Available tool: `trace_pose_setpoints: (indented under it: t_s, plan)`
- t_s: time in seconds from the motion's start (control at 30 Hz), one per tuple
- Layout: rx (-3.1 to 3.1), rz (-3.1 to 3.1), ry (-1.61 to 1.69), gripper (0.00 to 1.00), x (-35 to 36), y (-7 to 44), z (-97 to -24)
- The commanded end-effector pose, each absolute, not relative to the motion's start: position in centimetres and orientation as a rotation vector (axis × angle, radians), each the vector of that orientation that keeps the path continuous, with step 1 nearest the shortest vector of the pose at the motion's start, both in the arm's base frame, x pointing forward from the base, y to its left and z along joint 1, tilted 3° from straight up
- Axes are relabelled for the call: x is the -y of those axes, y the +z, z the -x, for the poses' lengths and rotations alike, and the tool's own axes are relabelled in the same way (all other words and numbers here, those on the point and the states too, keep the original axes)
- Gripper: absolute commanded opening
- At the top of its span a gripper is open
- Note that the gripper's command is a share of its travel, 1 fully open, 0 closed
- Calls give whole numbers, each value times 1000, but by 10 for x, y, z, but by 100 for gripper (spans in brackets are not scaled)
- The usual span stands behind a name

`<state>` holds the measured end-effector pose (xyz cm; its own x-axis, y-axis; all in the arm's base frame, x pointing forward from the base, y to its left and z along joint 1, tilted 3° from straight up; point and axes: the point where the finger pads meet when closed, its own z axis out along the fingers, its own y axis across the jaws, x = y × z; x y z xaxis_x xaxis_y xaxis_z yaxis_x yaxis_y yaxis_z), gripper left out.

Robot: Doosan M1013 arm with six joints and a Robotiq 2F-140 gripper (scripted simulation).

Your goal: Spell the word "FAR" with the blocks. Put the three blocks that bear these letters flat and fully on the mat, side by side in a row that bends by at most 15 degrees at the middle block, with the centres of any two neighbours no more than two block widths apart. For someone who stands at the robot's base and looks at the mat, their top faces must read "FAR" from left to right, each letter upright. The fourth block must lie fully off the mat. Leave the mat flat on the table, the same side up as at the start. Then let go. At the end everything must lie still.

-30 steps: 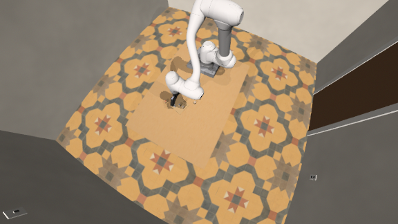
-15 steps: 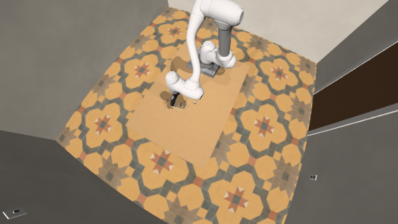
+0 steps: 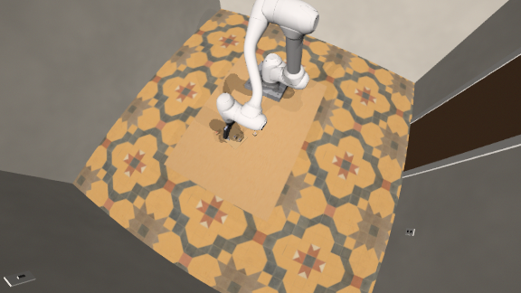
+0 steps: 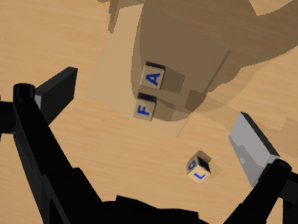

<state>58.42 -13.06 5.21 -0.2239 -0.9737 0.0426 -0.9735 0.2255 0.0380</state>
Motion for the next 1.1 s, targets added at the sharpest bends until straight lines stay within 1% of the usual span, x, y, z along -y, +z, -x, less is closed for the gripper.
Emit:
trace_pose_setpoints:
  t_s: [0.0, 0.13, 0.17, 0.23, 0.4, 0.43, 0.57, 0.6, 1.07]
  plan:
    - [2415, -1928, 0, 100, 129, 58, -587]
    - [2419, -1923, 0, 100, 131, 58, -587]
    - [2442, -1894, 1, 100, 140, 57, -589]
    - [2550, -1747, 6, 100, 189, 56, -594]
    - [2706, -1494, 13, 100, 271, 52, -593]
    - [2724, -1462, 14, 100, 281, 52, -592]
    - [2728, -1454, 14, 100, 284, 51, -592]
    - [2728, -1454, 14, 37, 284, 51, -592]
    - [2728, -1454, 14, 37, 284, 51, -592]
